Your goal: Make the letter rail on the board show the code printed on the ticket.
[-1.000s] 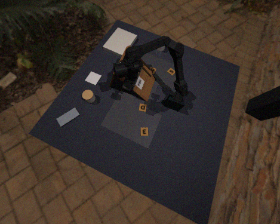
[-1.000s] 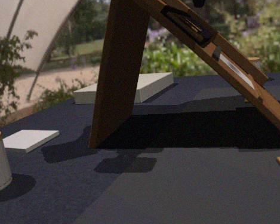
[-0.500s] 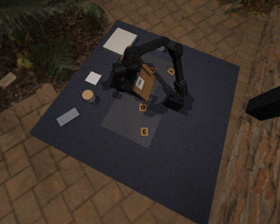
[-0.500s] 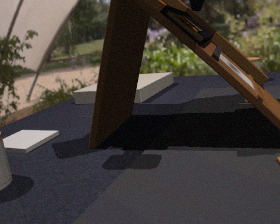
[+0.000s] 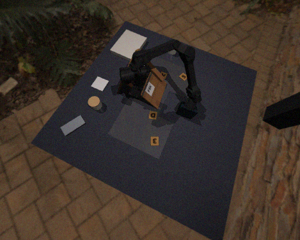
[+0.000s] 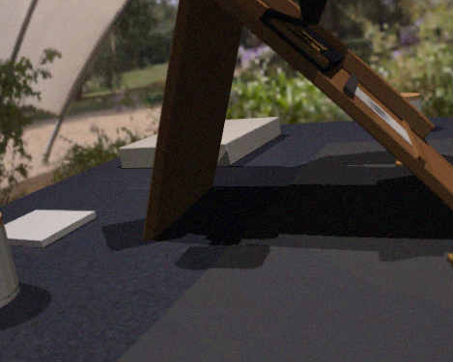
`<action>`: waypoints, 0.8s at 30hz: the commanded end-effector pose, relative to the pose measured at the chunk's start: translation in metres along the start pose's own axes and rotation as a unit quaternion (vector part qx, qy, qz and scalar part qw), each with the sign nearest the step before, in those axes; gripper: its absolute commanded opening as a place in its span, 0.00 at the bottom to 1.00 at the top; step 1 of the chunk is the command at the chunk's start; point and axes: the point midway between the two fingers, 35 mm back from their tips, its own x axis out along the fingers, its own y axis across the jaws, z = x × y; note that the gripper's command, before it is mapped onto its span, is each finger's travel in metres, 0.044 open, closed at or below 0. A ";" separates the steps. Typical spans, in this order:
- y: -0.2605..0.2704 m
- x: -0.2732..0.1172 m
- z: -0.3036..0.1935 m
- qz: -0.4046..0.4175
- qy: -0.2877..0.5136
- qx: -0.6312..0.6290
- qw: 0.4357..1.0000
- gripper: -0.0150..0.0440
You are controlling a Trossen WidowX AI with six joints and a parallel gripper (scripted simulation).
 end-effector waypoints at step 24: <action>-0.001 0.010 0.010 0.000 -0.002 -0.002 1.000 0.25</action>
